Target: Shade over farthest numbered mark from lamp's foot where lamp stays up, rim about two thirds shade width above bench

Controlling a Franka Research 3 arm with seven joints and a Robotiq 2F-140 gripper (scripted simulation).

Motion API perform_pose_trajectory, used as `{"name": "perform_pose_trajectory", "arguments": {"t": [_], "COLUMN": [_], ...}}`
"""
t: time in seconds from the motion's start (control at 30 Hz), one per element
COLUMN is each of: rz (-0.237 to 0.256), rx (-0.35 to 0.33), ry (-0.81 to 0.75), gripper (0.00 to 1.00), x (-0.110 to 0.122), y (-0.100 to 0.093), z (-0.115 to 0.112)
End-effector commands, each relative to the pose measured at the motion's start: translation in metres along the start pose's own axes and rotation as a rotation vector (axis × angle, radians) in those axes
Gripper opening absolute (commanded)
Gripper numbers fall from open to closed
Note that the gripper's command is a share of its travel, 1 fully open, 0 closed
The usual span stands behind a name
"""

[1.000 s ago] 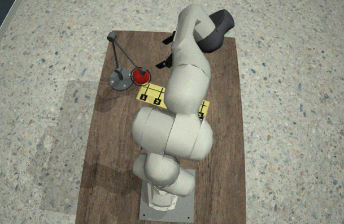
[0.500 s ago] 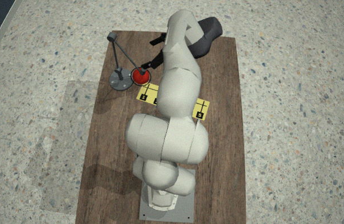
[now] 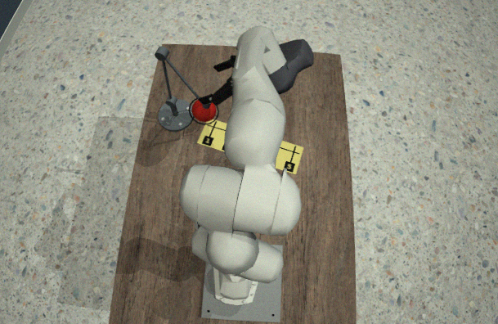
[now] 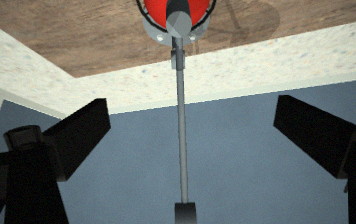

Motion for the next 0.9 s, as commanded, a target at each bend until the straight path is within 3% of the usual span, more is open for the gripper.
{"name": "perform_pose_trajectory", "arguments": {"t": [0.0, 0.87], "rz": [0.011, -0.001], "rx": [-0.004, 0.0], "ry": [-0.013, -0.007], "gripper": [1.0, 1.0], "x": [-0.003, -0.001], "y": [0.009, 0.071], "z": [-0.002, -0.001]}}
Point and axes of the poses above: the point where the finger pads meet when closed, its own y axis out along the fingers, its own x axis across the jaws, z = x × y, the point moved 3 cm from there along -y, back along the fingers, and after that the axes turned 12 degrees about y, right-handed, at the moved point
